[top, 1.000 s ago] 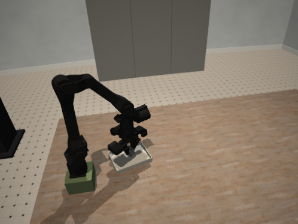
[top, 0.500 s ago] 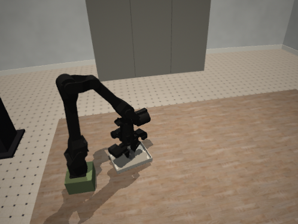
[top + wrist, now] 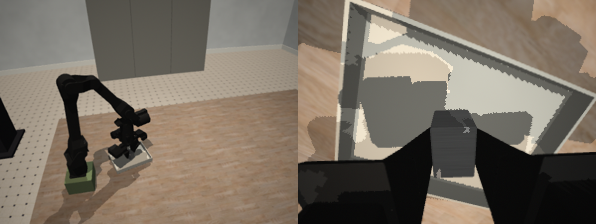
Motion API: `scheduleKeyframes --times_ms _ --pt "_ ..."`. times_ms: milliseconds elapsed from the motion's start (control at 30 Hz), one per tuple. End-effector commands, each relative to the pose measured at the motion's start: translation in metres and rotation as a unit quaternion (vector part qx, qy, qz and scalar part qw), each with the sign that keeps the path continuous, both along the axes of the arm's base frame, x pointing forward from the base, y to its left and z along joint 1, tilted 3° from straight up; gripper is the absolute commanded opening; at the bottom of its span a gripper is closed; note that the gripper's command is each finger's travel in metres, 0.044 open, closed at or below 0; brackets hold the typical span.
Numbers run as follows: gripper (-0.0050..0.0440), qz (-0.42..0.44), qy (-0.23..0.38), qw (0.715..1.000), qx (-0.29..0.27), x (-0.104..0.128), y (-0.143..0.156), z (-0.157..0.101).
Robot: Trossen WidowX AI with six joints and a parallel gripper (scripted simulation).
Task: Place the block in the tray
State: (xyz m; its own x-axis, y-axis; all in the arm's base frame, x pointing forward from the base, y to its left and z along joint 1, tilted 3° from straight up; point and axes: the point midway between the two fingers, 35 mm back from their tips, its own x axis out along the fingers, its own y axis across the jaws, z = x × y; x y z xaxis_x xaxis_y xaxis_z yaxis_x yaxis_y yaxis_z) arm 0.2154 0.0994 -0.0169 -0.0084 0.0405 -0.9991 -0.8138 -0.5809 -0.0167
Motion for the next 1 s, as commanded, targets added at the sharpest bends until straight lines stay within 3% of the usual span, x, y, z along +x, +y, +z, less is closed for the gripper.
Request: scheduleKeyframes --times_ms 0,967 --pt "0.0 -0.003 -0.008 1.0 0.002 0.0034 0.0012 0.0029" --pt "0.0 -0.003 -0.008 1.0 0.002 0.0034 0.0013 -0.0004"
